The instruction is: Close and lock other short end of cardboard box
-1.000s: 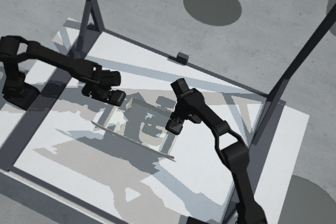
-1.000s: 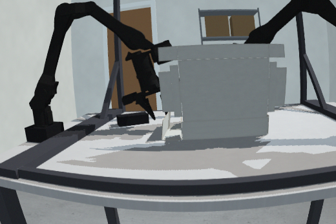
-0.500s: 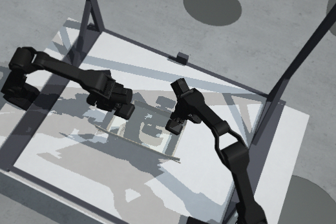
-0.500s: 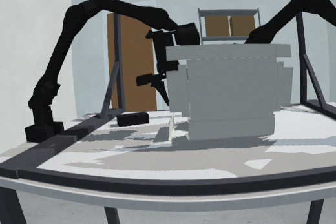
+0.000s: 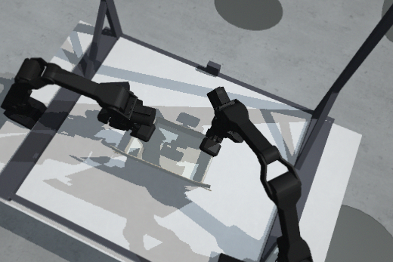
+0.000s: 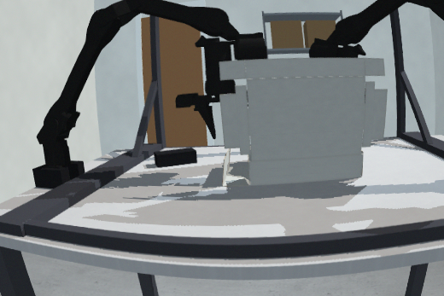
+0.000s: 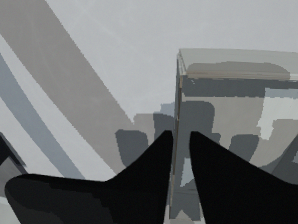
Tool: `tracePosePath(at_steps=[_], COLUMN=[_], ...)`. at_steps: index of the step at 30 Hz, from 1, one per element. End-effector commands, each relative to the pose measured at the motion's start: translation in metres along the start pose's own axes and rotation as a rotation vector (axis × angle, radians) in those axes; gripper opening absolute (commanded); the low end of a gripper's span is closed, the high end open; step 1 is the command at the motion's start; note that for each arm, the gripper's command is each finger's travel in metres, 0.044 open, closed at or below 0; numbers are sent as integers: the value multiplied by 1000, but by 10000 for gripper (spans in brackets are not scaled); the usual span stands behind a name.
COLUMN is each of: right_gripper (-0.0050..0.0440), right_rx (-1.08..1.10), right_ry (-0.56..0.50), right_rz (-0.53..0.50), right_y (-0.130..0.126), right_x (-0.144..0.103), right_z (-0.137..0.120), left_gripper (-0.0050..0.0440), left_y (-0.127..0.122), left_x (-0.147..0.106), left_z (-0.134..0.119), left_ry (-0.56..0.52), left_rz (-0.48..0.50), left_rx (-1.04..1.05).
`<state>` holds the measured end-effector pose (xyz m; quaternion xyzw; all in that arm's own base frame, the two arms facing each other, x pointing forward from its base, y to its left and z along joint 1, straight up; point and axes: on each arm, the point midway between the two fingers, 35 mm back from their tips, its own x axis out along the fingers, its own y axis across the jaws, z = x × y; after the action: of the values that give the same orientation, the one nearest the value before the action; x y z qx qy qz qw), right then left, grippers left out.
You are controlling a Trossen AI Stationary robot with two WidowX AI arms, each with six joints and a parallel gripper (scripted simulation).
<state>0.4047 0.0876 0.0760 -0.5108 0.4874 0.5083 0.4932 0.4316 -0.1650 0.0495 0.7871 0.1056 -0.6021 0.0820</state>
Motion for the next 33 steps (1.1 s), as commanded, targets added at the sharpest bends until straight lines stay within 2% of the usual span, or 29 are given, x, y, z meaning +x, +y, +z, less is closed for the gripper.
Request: tracePosePath(at_steps=[1, 4, 6, 7, 12, 14, 16, 19, 31, 33], right_gripper=[187, 187, 187, 187, 187, 187, 187, 187, 187, 187], right_rx=[-4, -4, -4, -4, -4, -4, -4, -4, -4, -4], right_ry=[-8, -8, -8, -8, -8, -8, -8, -8, -8, -8], right_rz=[-15, -15, -15, -15, -15, -15, -15, -15, -15, -15], right_y=[-3, -3, -3, -3, -3, -3, -3, -3, -3, -3], right_x=[-6, -6, -6, -6, -6, -6, -6, -6, -6, -6], right_z=[1, 1, 1, 1, 1, 1, 1, 1, 1, 1], left_gripper=[56, 56, 96, 96, 96, 96, 96, 96, 96, 96], left_y=[1, 1, 1, -1, -23, -30, -30, -45, -87, -87], left_x=[-14, -14, -11, -10, 8, 13, 13, 23, 47, 47], left_z=[-5, -5, -7, -8, -21, -24, -24, -31, -42, -42], left_ry=[26, 26, 20, 15, -19, -23, -23, -21, 61, 61], left_rz=[15, 15, 12, 3, -102, -136, -136, -207, -410, -410], left_rx=[-7, -7, -34, -70, -420, -535, -535, -768, -1420, -1420])
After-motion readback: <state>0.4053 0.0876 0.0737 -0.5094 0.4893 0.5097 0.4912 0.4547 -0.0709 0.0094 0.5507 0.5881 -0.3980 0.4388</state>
